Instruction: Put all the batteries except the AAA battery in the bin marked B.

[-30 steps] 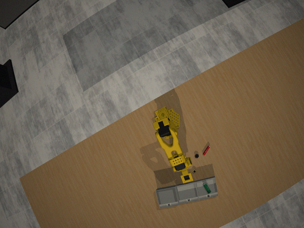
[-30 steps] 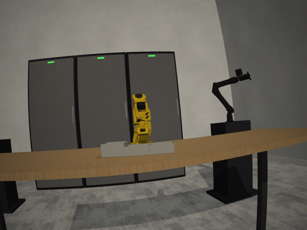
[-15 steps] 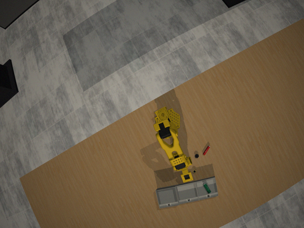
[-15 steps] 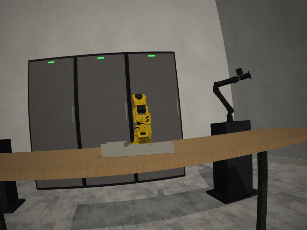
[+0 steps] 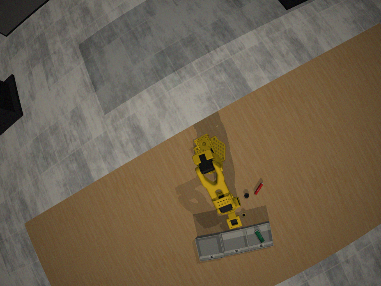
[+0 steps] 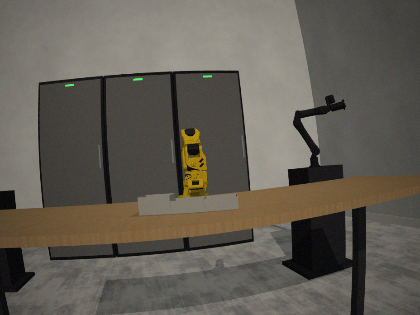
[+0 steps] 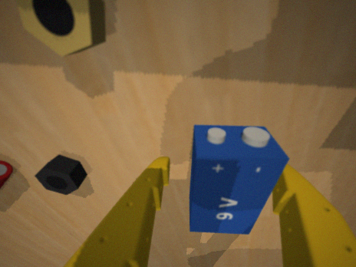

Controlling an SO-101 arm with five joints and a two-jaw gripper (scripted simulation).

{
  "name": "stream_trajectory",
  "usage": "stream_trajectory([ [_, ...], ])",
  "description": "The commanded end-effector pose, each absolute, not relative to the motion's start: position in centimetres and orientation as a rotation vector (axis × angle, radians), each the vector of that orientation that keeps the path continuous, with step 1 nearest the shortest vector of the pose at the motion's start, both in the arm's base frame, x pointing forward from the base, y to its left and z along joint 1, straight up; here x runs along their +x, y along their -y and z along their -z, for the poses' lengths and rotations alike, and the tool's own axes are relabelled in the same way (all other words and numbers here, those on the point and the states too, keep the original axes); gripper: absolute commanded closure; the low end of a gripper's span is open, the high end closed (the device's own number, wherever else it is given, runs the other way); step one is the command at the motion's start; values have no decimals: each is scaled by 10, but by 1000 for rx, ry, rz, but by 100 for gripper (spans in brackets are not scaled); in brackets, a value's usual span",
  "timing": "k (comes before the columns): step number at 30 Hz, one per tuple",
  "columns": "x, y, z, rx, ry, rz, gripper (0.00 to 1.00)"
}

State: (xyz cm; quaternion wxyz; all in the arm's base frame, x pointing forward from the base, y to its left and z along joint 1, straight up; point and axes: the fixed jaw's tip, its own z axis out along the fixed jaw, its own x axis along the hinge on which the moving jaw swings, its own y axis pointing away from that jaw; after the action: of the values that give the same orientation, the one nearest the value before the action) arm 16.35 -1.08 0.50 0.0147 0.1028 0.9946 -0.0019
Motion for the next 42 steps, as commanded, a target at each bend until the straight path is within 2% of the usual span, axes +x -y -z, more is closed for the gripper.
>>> stream_trajectory([
  [1,167,13,-5,350,-3070,1,78],
  [8,167,13,-5,350,-3070,1,92],
  [16,167,13,-5,350,-3070,1,99],
  [36,167,13,-5,350,-3070,1,100],
  [42,169,13,-16,350,-3070,1,100],
])
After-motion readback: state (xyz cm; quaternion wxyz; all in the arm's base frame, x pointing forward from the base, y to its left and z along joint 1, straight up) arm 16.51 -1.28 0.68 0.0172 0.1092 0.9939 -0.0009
